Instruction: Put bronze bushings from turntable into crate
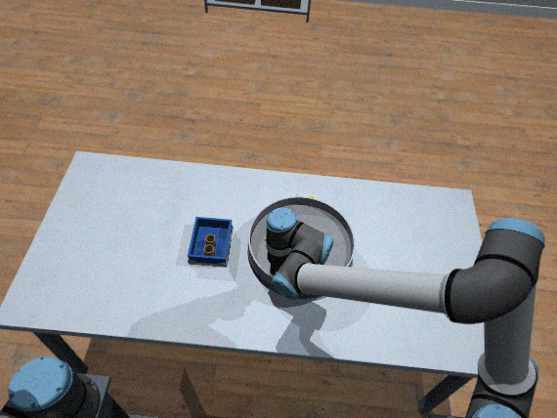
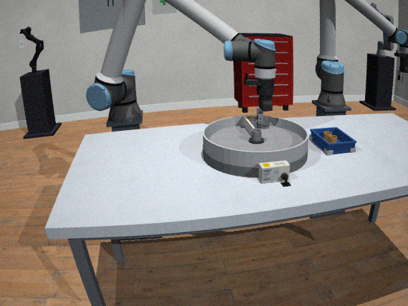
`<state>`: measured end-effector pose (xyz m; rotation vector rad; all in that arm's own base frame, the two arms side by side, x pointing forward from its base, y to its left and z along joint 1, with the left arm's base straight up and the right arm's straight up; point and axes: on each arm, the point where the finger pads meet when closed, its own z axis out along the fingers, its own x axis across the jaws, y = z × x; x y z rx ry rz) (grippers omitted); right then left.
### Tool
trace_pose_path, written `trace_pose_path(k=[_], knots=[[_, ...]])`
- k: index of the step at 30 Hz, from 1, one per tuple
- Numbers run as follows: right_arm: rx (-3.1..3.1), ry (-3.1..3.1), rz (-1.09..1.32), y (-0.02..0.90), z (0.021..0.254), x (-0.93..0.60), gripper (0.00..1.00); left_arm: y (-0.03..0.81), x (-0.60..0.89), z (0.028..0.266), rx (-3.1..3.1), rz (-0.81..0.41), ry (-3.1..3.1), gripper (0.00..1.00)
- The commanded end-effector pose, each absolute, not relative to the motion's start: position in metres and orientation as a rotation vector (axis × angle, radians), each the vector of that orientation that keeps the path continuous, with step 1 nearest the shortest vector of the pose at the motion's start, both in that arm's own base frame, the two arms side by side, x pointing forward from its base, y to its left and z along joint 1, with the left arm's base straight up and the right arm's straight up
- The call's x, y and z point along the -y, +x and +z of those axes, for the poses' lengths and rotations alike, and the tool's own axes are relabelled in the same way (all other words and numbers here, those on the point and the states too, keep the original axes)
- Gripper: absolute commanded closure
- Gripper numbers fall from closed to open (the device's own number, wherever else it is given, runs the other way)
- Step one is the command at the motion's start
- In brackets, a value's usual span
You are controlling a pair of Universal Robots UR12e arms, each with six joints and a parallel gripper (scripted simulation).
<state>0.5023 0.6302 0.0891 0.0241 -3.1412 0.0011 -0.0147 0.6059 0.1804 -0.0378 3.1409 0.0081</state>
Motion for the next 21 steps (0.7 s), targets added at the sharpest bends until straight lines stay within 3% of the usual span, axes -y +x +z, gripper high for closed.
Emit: trace_pose_path(k=[1, 21], knots=[[3.142, 0.023, -0.003, 0.5038, 0.0909, -0.6297, 1.0, -0.0164, -0.6038, 0.177, -3.141, 0.0, -0.043, 0.0], [3.143, 0.023, -0.005, 0.504, 0.0939, -0.6302, 1.0, -0.0164, -0.6038, 0.177, -3.141, 0.0, -0.043, 0.0]])
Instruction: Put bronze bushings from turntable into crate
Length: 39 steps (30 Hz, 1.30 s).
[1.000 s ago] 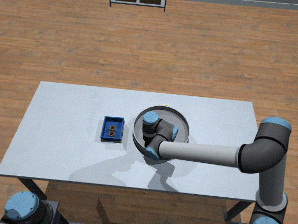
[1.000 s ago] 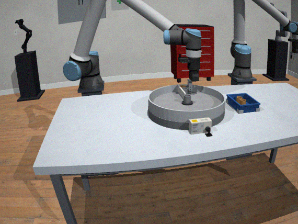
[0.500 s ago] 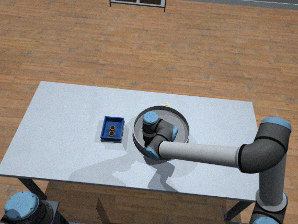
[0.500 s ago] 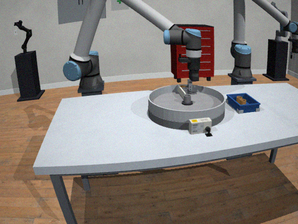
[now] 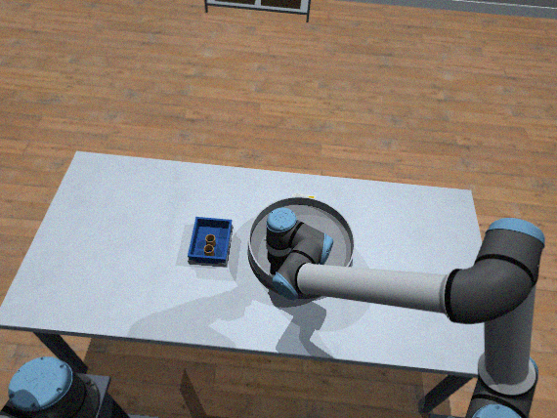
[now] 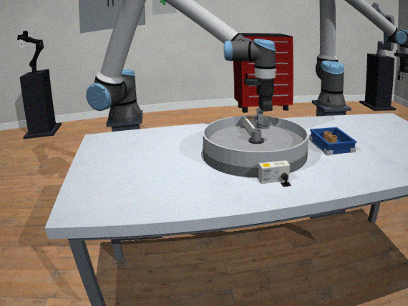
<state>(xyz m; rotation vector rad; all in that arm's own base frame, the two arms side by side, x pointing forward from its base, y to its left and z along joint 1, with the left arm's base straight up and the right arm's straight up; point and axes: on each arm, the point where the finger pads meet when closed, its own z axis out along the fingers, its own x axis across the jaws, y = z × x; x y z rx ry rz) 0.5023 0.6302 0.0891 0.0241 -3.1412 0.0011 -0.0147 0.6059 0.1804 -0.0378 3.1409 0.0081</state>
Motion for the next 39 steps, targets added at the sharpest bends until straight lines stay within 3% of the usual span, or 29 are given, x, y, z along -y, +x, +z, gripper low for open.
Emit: trace_pose_path(k=[1, 7, 21, 39], knots=[[3.143, 0.023, -0.007, 0.504, 0.096, -0.631, 1.0, -0.016, -0.604, 0.177, -3.141, 0.0, -0.043, 0.0], [3.144, 0.023, -0.009, 0.505, 0.107, -0.632, 1.0, -0.016, -0.604, 0.177, -3.141, 0.0, -0.043, 0.0], [3.144, 0.023, -0.009, 0.505, 0.165, -0.631, 1.0, -0.016, -0.604, 0.177, -3.141, 0.0, -0.043, 0.0], [3.142, 0.023, -0.001, 0.504, 0.166, -0.629, 1.0, -0.016, -0.604, 0.177, -3.141, 0.0, -0.043, 0.0]])
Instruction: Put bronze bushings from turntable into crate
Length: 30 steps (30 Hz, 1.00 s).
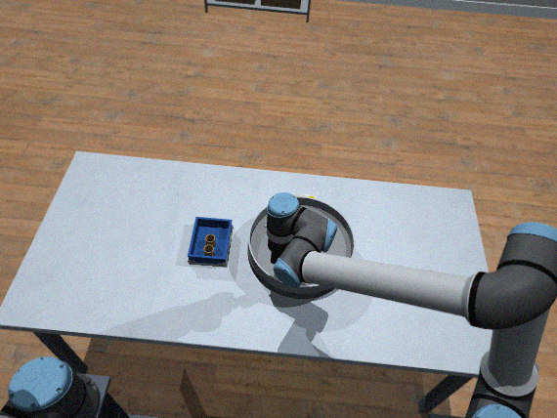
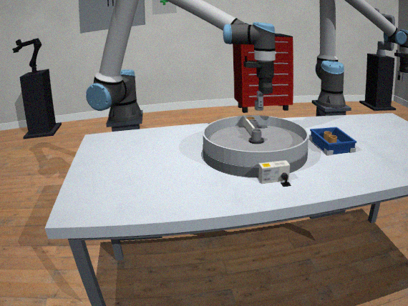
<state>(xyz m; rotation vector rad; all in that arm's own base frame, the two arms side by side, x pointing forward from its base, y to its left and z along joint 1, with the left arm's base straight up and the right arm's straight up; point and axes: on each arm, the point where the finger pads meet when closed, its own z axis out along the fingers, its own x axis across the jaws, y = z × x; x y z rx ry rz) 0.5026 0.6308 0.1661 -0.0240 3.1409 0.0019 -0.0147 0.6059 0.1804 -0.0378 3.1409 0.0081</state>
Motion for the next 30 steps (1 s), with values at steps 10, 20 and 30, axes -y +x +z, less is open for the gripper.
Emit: trace_pose_path(k=[10, 20, 30], knots=[[-3.141, -0.023, 0.001, 0.504, 0.166, -0.629, 1.0, -0.016, -0.604, 0.177, -3.141, 0.0, -0.043, 0.0], [-3.141, -0.023, 0.001, 0.504, 0.166, -0.629, 1.0, -0.016, -0.604, 0.177, -3.141, 0.0, -0.043, 0.0], [-3.141, -0.022, 0.003, 0.517, 0.167, -0.627, 1.0, -0.016, -0.604, 0.177, -3.141, 0.0, -0.043, 0.0]])
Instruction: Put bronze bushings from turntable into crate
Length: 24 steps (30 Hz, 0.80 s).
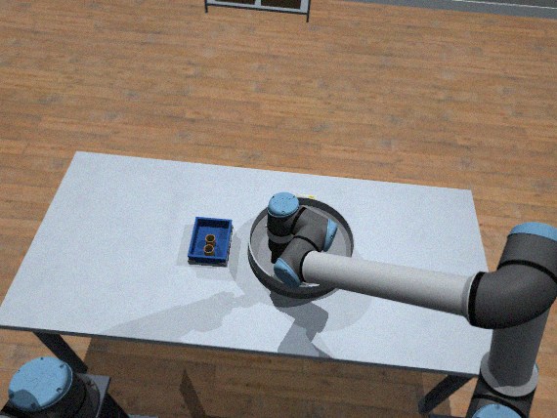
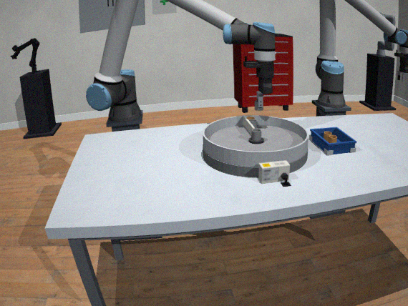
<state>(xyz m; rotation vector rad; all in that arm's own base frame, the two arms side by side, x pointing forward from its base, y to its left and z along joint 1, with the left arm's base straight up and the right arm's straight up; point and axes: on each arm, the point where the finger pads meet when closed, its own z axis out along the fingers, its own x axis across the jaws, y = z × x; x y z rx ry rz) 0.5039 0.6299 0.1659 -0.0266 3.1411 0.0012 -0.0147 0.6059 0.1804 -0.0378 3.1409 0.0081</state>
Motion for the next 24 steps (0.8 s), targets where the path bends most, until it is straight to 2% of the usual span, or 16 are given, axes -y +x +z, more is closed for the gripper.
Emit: trace_pose_path(k=[1, 5, 17, 24], knots=[[-3.141, -0.022, 0.003, 0.522, 0.167, -0.625, 1.0, -0.016, -0.604, 0.177, -3.141, 0.0, -0.043, 0.0], [-3.141, -0.022, 0.003, 0.537, 0.167, -0.62, 1.0, -0.016, -0.604, 0.177, -3.141, 0.0, -0.043, 0.0], [-3.14, -0.022, 0.003, 0.66, 0.167, -0.578, 1.0, -0.016, -0.604, 0.177, -3.141, 0.0, -0.043, 0.0], [-3.141, -0.028, 0.003, 0.676, 0.167, -0.575, 1.0, -0.016, -0.604, 0.177, -3.141, 0.0, -0.043, 0.0]])
